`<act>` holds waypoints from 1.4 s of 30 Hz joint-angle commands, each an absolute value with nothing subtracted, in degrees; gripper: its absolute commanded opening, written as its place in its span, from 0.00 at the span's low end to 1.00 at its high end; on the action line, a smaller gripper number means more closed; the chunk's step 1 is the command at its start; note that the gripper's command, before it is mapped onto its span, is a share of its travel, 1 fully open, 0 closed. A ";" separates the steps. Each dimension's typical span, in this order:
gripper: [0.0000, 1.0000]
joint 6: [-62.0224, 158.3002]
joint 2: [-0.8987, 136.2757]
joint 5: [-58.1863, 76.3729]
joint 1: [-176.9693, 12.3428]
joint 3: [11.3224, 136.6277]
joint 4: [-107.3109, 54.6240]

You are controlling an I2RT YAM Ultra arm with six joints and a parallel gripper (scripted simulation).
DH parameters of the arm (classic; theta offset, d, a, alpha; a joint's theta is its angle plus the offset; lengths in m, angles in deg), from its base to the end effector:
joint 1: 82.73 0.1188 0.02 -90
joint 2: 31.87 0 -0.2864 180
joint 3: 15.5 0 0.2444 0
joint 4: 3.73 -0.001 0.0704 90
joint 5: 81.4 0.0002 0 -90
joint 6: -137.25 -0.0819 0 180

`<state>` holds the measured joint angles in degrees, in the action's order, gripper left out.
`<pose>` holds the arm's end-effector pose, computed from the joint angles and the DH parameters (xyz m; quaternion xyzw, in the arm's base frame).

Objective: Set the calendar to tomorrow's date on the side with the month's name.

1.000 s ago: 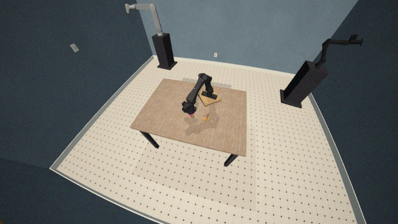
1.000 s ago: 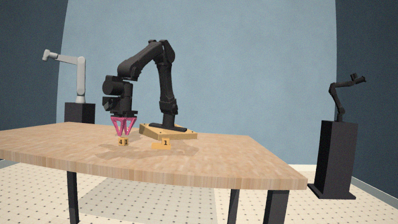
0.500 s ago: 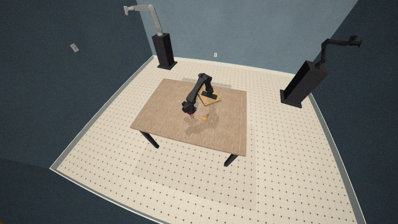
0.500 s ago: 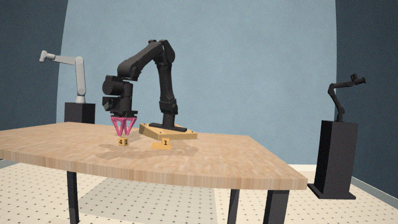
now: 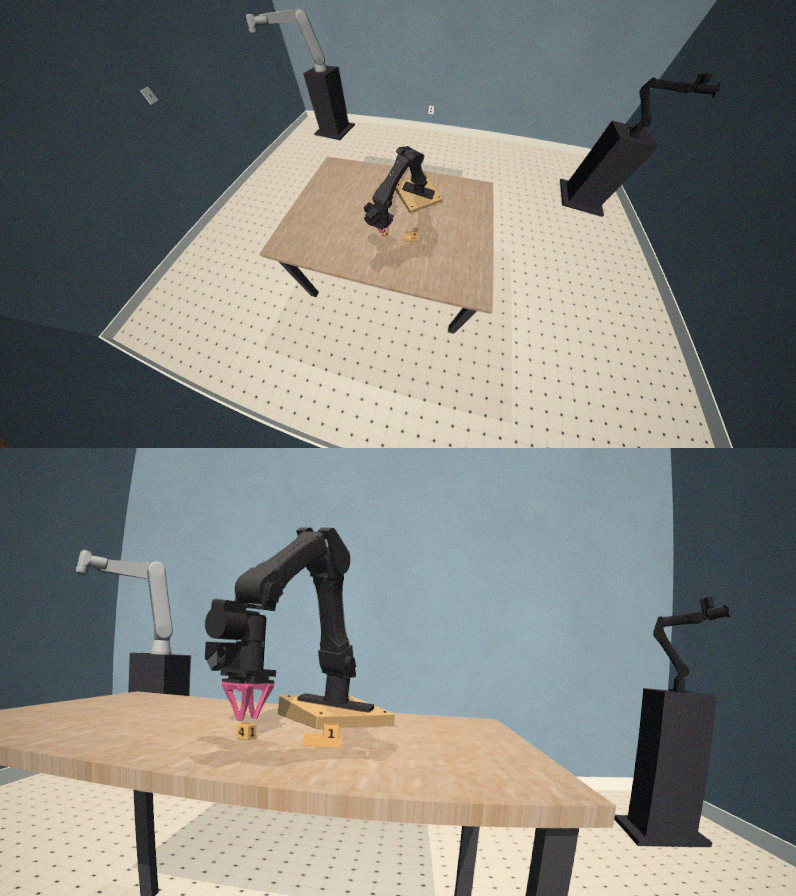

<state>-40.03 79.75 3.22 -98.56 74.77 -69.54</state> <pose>0.3492 -0.0900 0.1443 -0.7814 -0.6218 -0.0525 0.0073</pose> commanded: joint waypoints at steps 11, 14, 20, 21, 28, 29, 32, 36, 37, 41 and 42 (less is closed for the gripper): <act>0.45 -40.28 78.99 3.63 -98.41 74.23 -69.60; 0.45 -40.28 78.99 3.63 -98.41 74.23 -69.60; 0.45 -40.28 78.99 3.63 -98.41 74.23 -69.60; 0.45 -40.28 78.99 3.63 -98.41 74.23 -69.60; 0.45 -40.28 78.99 3.63 -98.41 74.23 -69.60; 0.45 -40.28 78.99 3.63 -98.41 74.23 -69.60; 0.45 -40.28 78.99 3.63 -98.41 74.23 -69.60; 0.45 -40.28 78.97 3.63 -98.41 74.26 -69.64; 0.45 -40.27 78.83 3.63 -98.43 74.47 -69.88; 0.45 -40.06 77.71 3.62 -98.74 76.52 -71.19; 0.45 -39.96 77.48 3.62 -98.88 76.76 -71.66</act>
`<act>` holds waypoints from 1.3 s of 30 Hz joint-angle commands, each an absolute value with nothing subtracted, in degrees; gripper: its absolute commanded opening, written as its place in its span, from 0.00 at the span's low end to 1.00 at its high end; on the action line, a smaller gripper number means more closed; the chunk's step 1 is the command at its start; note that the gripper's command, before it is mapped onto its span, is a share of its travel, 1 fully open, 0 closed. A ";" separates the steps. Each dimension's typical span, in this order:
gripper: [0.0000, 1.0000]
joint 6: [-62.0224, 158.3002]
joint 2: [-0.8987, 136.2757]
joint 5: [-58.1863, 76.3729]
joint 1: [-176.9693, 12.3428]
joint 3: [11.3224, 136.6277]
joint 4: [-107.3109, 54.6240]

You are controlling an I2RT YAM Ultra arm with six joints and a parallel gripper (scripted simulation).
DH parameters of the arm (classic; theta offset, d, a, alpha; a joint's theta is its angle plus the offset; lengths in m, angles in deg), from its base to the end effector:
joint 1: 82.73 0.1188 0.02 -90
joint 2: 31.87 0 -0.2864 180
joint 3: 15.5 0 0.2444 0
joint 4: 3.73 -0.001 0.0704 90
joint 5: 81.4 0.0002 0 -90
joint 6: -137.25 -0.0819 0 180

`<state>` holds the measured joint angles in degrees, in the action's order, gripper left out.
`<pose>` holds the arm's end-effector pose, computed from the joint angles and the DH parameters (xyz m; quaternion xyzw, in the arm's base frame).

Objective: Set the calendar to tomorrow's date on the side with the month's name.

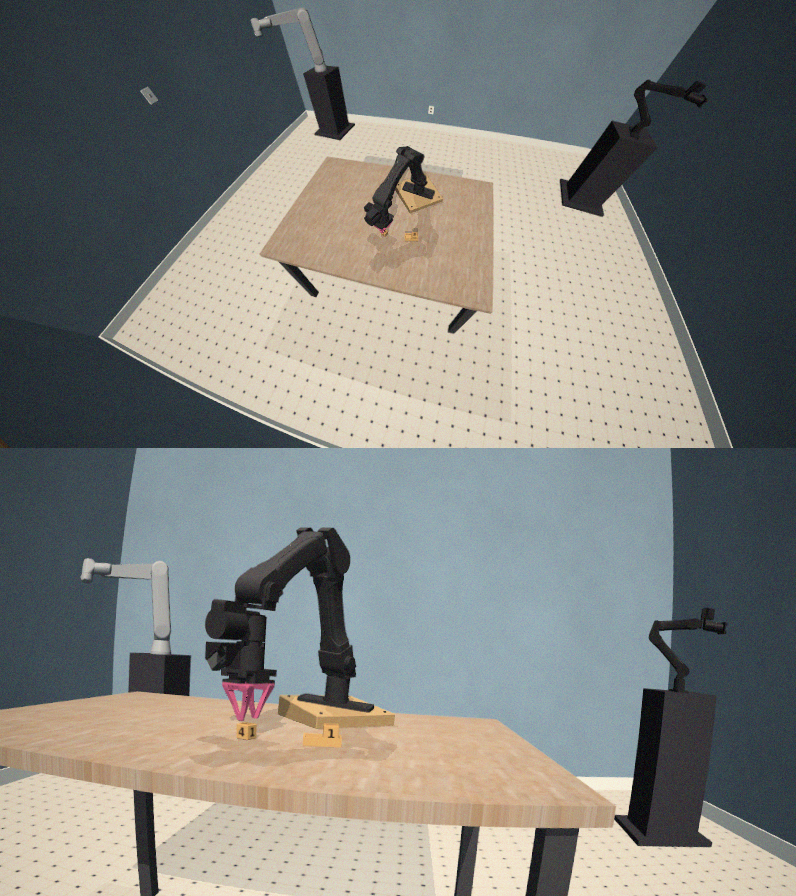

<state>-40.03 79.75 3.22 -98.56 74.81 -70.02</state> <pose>0.3481 -0.0897 0.1444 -0.7816 -0.6217 -0.0503 0.0104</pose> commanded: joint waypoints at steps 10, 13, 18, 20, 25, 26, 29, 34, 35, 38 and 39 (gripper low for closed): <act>0.45 -39.24 75.55 3.56 -99.66 80.82 -77.70; 0.45 -39.17 75.07 3.54 -99.70 82.00 -79.36; 0.45 -39.21 74.82 3.53 -99.74 82.46 -80.33; 0.45 -39.22 74.82 3.53 -99.74 81.93 -80.34; 0.45 -40.66 75.10 5.54 -97.79 81.86 -80.27; 0.45 -41.34 75.30 6.89 -97.12 81.88 -80.26; 0.45 -44.07 76.03 12.34 -94.37 81.93 -80.17; 0.45 -47.43 76.94 18.82 -90.98 82.13 -80.30; 0.45 -47.59 77.01 19.07 -90.83 82.16 -80.36; 0.45 -47.65 77.05 19.10 -91.32 82.16 -80.42; 0.45 -47.80 77.28 19.12 -91.87 82.39 -80.54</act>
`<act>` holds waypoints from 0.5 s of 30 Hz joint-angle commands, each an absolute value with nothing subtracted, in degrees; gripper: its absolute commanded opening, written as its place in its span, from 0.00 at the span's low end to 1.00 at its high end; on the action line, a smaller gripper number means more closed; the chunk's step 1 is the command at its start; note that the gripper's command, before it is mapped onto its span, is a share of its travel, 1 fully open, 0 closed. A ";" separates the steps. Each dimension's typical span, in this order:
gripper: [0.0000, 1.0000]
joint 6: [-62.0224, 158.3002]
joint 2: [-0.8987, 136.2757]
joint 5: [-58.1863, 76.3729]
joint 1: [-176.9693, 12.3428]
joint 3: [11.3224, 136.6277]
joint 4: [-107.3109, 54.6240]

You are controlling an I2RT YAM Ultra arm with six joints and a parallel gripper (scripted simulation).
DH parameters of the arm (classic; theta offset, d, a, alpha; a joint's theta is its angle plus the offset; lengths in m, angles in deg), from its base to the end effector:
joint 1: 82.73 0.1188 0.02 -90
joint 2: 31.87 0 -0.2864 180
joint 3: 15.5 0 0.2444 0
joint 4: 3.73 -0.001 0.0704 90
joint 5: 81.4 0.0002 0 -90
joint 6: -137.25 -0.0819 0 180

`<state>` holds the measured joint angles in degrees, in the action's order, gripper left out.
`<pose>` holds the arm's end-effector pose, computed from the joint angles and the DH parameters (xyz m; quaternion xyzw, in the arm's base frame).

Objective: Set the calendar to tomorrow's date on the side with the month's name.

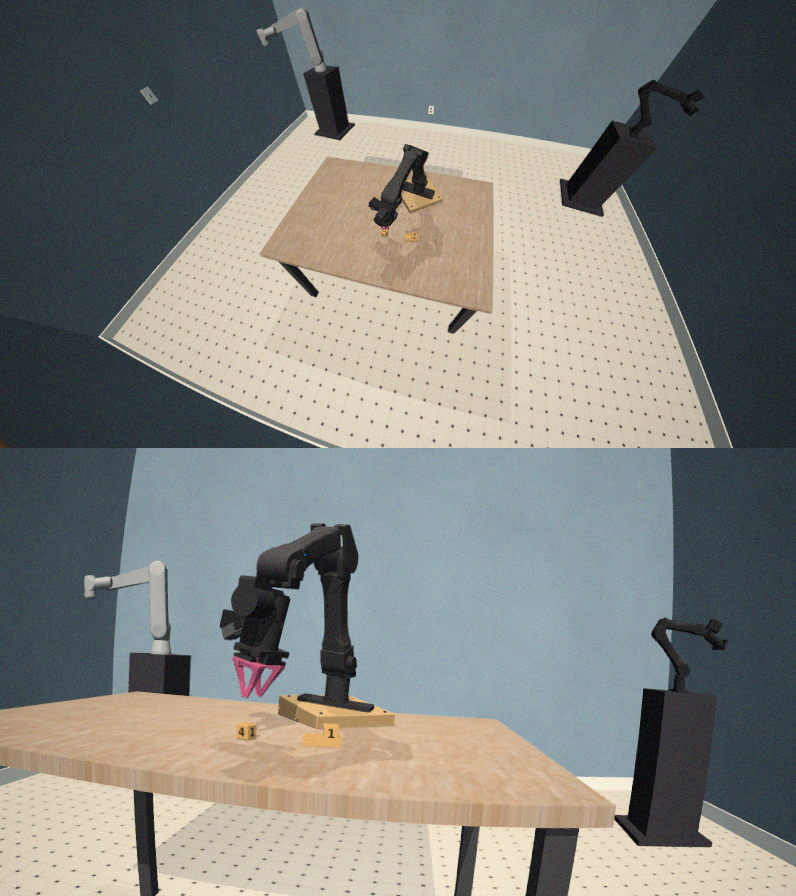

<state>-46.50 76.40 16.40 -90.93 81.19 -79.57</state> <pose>0.3508 -0.0608 0.1903 0.7758 0.6269 -0.0347 0.0627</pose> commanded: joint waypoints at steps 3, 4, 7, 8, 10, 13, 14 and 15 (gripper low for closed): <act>0.45 -48.82 77.71 20.90 -89.84 82.95 -80.87; 0.45 -49.57 78.03 22.20 -89.19 83.09 -81.11; 0.45 -52.60 79.30 27.44 -86.58 83.63 -82.08; 0.45 -53.63 79.73 29.23 -85.68 83.81 -82.41; 0.45 -55.31 80.44 32.13 -84.23 84.12 -82.95; 0.45 -56.33 80.40 33.90 -83.35 84.30 -83.28; 0.45 -56.36 78.98 33.94 -84.24 84.31 -83.28; 0.45 -56.36 78.98 33.94 -84.24 84.31 -83.28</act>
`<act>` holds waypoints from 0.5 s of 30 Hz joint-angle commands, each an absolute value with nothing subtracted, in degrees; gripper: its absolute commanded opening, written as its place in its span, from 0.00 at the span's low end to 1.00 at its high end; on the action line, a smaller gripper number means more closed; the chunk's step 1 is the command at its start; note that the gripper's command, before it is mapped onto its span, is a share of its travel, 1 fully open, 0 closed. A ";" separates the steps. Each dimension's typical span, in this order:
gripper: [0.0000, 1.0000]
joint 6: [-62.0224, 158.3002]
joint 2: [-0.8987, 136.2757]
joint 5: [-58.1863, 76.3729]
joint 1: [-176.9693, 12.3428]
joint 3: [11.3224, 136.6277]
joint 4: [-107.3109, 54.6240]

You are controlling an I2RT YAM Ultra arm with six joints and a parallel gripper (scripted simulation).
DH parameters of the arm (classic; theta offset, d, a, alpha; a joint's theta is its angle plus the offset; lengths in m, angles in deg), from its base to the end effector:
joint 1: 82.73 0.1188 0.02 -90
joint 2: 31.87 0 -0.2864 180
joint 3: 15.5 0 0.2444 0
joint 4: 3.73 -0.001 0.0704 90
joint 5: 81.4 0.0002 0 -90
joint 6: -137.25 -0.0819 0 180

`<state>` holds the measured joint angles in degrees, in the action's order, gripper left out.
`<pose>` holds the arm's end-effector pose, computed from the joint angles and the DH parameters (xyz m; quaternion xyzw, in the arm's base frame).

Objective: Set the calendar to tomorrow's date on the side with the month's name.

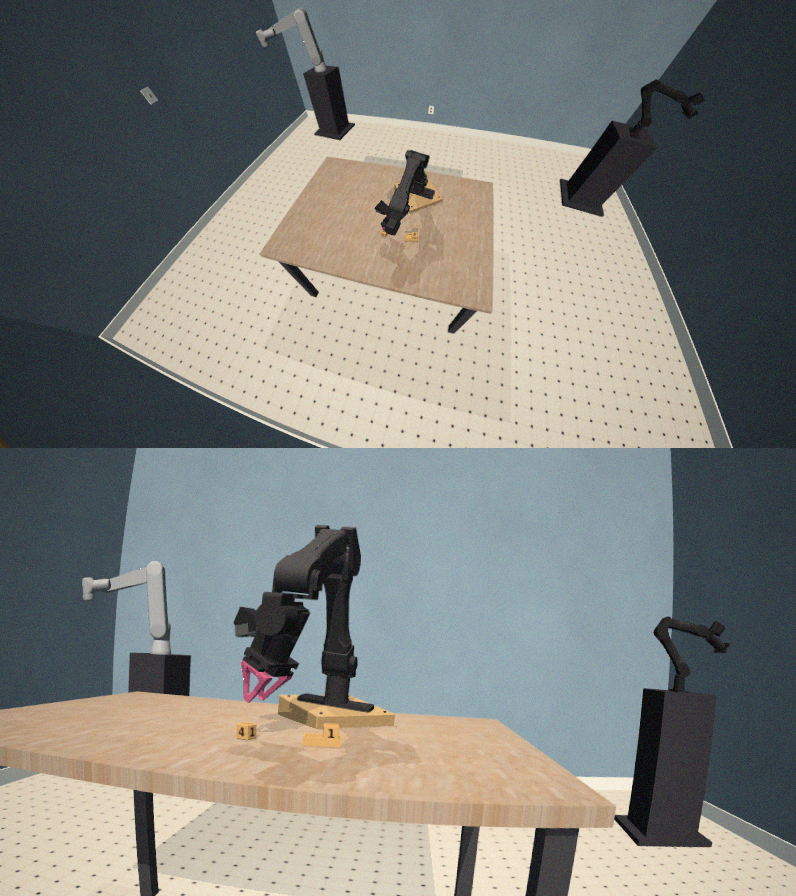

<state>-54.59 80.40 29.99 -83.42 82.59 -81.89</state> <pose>0.3589 -0.0332 0.1774 0.7640 0.6177 -0.1333 0.1306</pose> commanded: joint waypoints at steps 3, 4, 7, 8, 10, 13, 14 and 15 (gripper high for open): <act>0.45 -56.55 79.66 34.20 -84.17 84.28 -83.39; 0.45 -56.95 81.26 34.73 -82.97 84.49 -83.63; 0.45 -59.60 82.99 38.24 -81.37 85.33 -85.18; 0.45 -60.83 83.79 39.87 -80.63 85.72 -85.90; 0.45 -63.33 85.41 43.18 -79.11 86.51 -87.36; 0.45 -65.98 87.14 46.69 -77.51 87.36 -88.91; 0.45 -66.37 87.40 47.21 -77.27 87.48 -89.15; 0.45 -66.54 87.51 47.44 -77.16 87.53 -89.24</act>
<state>-63.51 86.98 42.58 -77.54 85.78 -86.59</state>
